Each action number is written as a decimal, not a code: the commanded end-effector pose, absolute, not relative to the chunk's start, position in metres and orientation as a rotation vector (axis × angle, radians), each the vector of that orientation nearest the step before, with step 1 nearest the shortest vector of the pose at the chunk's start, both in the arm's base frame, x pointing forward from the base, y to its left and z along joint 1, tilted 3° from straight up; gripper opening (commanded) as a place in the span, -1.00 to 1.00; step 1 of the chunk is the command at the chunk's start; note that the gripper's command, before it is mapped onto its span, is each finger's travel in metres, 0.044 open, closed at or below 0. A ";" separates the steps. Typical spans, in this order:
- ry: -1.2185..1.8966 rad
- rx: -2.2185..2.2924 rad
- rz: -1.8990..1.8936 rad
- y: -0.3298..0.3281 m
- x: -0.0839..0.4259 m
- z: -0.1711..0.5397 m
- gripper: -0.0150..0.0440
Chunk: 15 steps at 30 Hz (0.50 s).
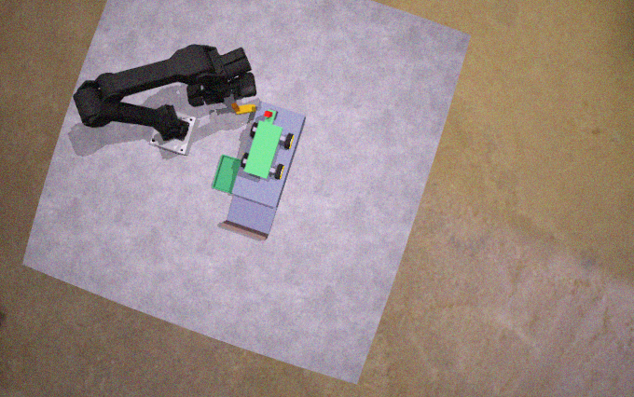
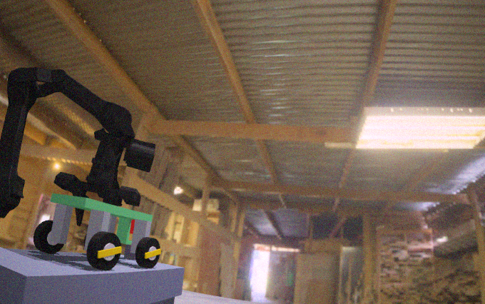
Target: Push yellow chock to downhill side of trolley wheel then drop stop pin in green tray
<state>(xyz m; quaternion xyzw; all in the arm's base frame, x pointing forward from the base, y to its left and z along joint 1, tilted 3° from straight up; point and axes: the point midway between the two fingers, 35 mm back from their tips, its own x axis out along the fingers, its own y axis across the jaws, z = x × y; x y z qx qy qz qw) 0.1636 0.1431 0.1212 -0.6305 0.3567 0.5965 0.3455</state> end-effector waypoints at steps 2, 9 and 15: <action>0.933 -1.631 1.555 0.142 0.161 0.108 0.15; 0.933 -1.631 1.555 0.141 0.162 0.088 0.15; 0.933 -1.631 1.555 0.139 0.160 0.077 0.15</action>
